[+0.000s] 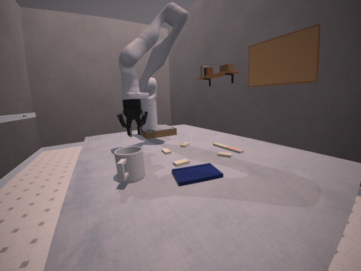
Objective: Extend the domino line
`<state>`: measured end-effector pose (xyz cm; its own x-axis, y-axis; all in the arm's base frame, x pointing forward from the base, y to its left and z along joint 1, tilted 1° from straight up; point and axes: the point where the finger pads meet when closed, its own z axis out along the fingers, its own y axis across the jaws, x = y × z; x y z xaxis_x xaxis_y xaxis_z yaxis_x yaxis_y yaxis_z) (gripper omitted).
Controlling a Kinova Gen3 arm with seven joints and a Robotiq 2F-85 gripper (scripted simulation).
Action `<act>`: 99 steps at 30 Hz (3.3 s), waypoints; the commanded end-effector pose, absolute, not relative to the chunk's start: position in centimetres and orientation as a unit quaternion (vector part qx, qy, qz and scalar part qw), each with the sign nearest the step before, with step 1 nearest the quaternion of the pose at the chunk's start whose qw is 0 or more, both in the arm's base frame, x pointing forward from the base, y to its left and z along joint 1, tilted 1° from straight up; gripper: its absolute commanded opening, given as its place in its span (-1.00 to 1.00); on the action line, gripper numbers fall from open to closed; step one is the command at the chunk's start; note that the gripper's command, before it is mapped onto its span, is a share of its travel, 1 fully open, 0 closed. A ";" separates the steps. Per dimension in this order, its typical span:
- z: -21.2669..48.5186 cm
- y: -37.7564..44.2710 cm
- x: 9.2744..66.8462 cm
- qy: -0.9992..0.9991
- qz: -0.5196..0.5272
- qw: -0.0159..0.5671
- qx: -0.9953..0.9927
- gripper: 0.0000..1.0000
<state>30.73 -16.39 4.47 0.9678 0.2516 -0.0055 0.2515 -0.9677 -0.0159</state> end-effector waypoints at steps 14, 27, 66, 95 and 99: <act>4.2 -14.1 31.1 -0.384 0.016 0.028 -0.923 -0.06; 4.3 -11.9 32.0 -0.634 0.015 0.041 -0.772 -0.06; 6.3 -6.0 37.7 -0.996 -0.002 0.003 -0.085 -0.06; 6.6 -5.4 38.3 -1.000 -0.001 -0.004 -0.024 -0.06; 6.6 -5.4 38.3 -1.000 -0.001 -0.004 -0.024 -0.06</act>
<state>38.29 -5.43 6.50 -0.9989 0.0472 -0.0074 0.0472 0.9989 0.0026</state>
